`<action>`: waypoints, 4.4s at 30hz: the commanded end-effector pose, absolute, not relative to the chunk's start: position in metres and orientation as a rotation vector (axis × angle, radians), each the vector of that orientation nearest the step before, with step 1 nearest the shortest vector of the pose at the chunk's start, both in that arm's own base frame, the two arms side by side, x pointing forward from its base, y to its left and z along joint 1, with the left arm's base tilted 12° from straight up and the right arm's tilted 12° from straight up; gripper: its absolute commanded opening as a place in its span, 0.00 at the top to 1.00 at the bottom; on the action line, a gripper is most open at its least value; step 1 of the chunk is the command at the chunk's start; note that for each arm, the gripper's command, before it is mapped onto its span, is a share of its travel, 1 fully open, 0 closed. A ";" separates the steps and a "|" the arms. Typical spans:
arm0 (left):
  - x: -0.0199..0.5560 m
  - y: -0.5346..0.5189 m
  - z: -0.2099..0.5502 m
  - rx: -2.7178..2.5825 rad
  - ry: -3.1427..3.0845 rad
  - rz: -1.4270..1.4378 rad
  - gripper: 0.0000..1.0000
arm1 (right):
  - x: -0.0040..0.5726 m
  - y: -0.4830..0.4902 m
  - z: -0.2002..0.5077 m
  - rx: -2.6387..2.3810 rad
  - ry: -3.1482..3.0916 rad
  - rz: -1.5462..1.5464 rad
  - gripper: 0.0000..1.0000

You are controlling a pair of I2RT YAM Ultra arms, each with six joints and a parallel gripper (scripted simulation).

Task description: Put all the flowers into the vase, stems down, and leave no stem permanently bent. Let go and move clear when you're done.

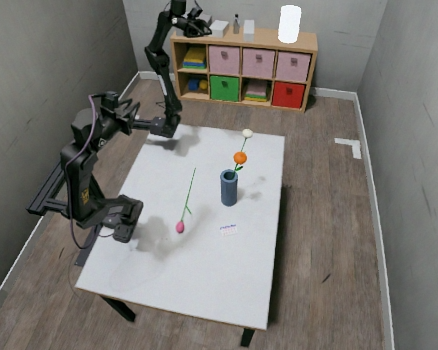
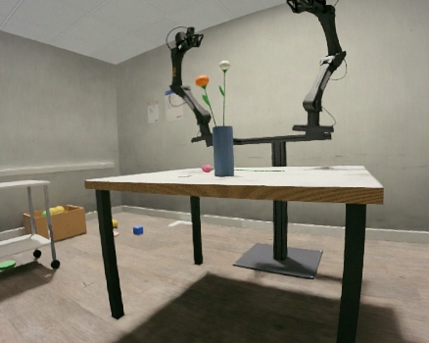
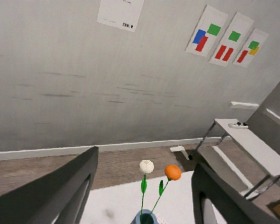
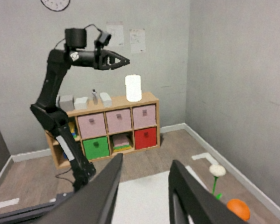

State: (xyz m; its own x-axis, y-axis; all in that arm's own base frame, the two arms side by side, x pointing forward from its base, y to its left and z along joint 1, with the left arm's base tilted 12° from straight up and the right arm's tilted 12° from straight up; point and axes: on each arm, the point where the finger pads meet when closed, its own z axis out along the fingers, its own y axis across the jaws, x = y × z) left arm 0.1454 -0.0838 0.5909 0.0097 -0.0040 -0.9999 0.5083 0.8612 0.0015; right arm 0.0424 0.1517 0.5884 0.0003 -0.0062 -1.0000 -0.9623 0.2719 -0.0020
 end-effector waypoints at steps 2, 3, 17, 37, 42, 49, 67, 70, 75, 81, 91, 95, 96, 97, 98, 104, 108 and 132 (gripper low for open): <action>0.138 -0.085 0.591 0.436 1.536 -0.442 0.40 | 0.042 0.154 0.595 -0.998 1.324 1.011 0.70; 0.137 -0.085 0.591 0.436 1.534 -0.443 0.40 | 0.042 0.154 0.595 -0.998 1.324 1.011 0.70; 0.136 -0.084 0.591 0.435 1.534 -0.442 0.40 | 0.042 0.154 0.595 -0.997 1.324 1.010 0.70; 0.145 -0.067 0.591 0.342 1.550 -0.350 0.40 | 0.053 0.151 0.595 -0.943 1.351 0.956 0.70; 0.150 -0.056 0.591 0.280 1.559 -0.287 0.40 | 0.061 0.148 0.595 -0.906 1.368 0.918 0.70; 0.155 -0.040 0.591 0.200 1.568 -0.208 0.40 | 0.070 0.144 0.595 -0.859 1.388 0.871 0.70; 0.157 0.029 0.591 -0.146 1.572 0.136 0.40 | 0.106 0.120 0.595 -0.651 1.465 0.663 0.70; 0.154 0.044 0.591 -0.221 1.565 0.211 0.40 | 0.112 0.113 0.595 -0.605 1.478 0.617 0.70; 0.144 0.069 0.591 -0.351 1.548 0.340 0.40 | 0.123 0.101 0.595 -0.527 1.499 0.538 0.70; 0.132 0.086 0.592 -0.454 1.524 0.444 0.40 | 0.131 0.091 0.595 -0.463 1.514 0.474 0.70; 0.098 0.123 0.592 -0.702 1.455 0.693 0.40 | 0.147 0.063 0.595 -0.309 1.542 0.319 0.70; 0.091 0.129 0.592 -0.748 1.439 0.739 0.40 | 0.149 0.058 0.595 -0.281 1.546 0.290 0.70; 0.087 0.132 0.592 -0.771 1.430 0.761 0.40 | 0.150 0.055 0.595 -0.266 1.548 0.276 0.70; 0.083 0.134 0.592 -0.792 1.422 0.783 0.40 | 0.151 0.053 0.595 -0.253 1.549 0.262 0.70; 0.079 0.136 0.592 -0.814 1.414 0.804 0.40 | 0.152 0.050 0.595 -0.239 1.551 0.248 0.70; 0.057 0.147 0.592 -0.932 1.362 0.922 0.40 | 0.156 0.035 0.595 -0.165 1.558 0.173 0.70; 0.044 0.151 0.592 -0.998 1.329 0.990 0.40 | 0.157 0.027 0.595 -0.122 1.561 0.130 0.70; 0.006 0.158 0.592 -1.181 1.227 1.172 0.40 | 0.160 0.003 0.595 -0.004 1.564 0.012 0.70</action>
State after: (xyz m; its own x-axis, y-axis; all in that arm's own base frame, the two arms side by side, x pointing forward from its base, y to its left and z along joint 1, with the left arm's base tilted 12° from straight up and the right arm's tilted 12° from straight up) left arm 0.0071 0.1587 0.5886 -0.0021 -0.0055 -1.0000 -0.9986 0.0528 0.0018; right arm 0.1588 0.0030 0.5878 -0.0091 -0.0021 -1.0000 -0.0162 0.9999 -0.0020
